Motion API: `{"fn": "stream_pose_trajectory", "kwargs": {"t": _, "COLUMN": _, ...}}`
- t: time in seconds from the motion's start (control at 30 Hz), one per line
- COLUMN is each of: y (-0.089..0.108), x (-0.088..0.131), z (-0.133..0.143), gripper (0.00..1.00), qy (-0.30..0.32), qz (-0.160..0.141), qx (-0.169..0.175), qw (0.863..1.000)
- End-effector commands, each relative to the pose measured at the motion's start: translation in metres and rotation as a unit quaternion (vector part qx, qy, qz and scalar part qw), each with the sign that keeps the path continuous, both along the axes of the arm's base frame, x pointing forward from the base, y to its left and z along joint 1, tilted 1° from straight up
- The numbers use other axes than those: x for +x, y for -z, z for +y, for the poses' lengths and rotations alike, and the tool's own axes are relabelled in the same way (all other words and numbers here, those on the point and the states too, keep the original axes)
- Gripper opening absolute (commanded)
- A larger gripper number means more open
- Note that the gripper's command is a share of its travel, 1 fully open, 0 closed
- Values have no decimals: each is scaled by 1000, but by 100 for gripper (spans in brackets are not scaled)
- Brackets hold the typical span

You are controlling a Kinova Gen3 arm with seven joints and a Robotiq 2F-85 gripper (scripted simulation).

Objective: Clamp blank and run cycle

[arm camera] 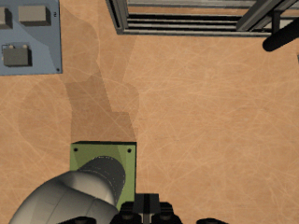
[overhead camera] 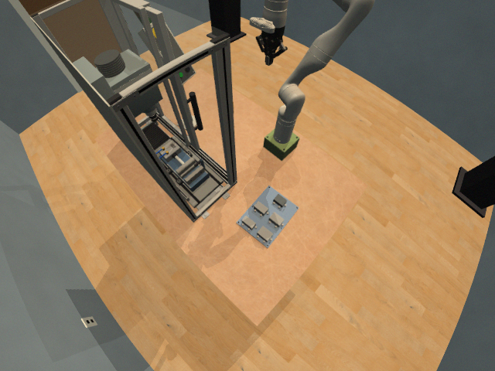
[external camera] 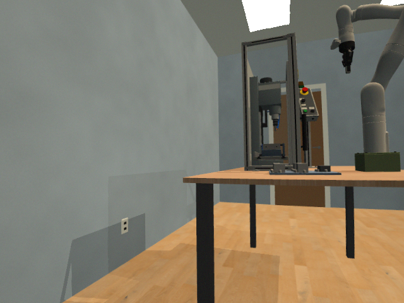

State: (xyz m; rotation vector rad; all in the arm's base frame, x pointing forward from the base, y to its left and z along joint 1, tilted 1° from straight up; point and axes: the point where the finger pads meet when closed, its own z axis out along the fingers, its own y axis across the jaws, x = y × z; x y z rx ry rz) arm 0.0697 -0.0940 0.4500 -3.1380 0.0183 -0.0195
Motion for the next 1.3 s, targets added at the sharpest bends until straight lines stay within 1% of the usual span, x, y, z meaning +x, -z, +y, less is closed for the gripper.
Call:
{"fn": "stream_pose_trajectory", "kwargs": {"t": 0.0, "y": 2, "x": 0, "z": 2, "gripper": 10, "qy": 3, "qz": 6, "qx": 4, "qw": 1000}}
{"fn": "stream_pose_trajectory", "kwargs": {"t": 0.03, "y": 3, "x": 7, "z": 7, "gripper": 10, "qy": 1, "qz": 1, "qx": 1, "qw": 1000}}
{"fn": "stream_pose_trajectory", "kwargs": {"t": 0.17, "y": 17, "x": 32, "z": 35, "gripper": 10, "qy": 3, "qz": 6, "qx": 4, "qw": 1000}}
{"fn": "stream_pose_trajectory", "kwargs": {"t": 0.57, "y": 17, "x": 32, "z": 35, "gripper": 10, "qy": 3, "qz": 6, "qx": 4, "qw": 1000}}
{"fn": "stream_pose_trajectory", "kwargs": {"t": 0.73, "y": 32, "x": 62, "z": 69, "gripper": 10, "qy": 3, "qz": 6, "qx": 4, "qw": 1000}}
{"fn": "stream_pose_trajectory", "kwargs": {"t": 1.13, "y": 32, "x": 62, "z": 69, "gripper": 10, "qy": 3, "qz": 6, "qx": 4, "qw": 1000}}
{"fn": "stream_pose_trajectory", "kwargs": {"t": 1.27, "y": 43, "x": 86, "z": 96, "gripper": 10, "qy": 3, "qz": 5, "qx": 4, "qw": 1000}}
